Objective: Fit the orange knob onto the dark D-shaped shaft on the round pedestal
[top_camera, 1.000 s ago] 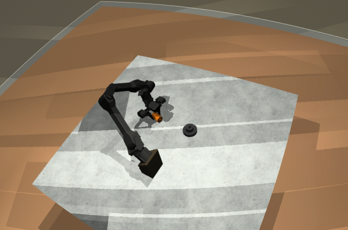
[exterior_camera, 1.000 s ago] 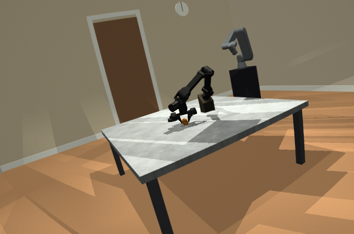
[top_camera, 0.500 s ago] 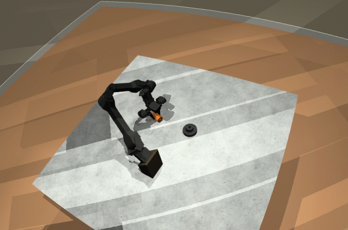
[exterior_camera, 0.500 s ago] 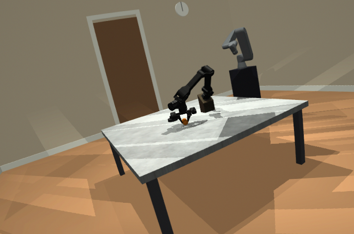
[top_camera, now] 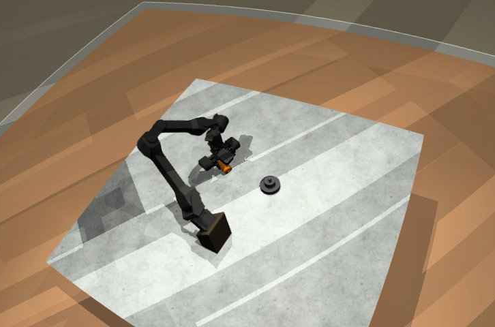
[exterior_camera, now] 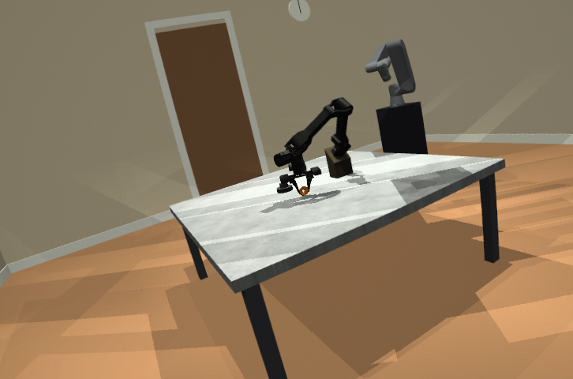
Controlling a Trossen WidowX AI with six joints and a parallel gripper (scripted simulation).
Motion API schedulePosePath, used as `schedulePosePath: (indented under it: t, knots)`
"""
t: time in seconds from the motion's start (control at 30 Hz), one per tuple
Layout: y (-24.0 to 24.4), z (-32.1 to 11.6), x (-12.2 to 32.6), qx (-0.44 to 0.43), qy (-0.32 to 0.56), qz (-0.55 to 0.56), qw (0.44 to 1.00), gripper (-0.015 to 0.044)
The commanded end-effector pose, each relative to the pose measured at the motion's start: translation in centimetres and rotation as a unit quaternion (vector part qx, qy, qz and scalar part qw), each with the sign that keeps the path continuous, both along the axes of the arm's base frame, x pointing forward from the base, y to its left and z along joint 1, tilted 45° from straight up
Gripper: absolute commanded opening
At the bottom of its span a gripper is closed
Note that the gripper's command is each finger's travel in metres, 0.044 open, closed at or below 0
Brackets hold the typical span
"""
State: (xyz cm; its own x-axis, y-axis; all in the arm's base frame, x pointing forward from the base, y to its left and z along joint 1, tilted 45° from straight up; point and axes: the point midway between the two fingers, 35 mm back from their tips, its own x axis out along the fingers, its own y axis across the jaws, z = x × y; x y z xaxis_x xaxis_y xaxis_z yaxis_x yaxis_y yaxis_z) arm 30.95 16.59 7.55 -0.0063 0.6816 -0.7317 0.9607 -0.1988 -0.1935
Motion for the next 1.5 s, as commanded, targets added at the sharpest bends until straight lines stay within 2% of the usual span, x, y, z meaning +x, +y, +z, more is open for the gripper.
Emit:
schedulePosePath:
  t: [0.0, 0.63, 1.47]
  knots:
    - [-0.4, -0.2, -0.2, 0.036, -0.008, -0.005, 0.999, 0.0179]
    - [-2.2, -1.2, -0.8, 0.189, -0.04, -0.036, 0.981, 0.0179]
    - [-3.5, -2.9, -1.4, 0.343, -0.071, -0.069, 0.934, 0.0179]
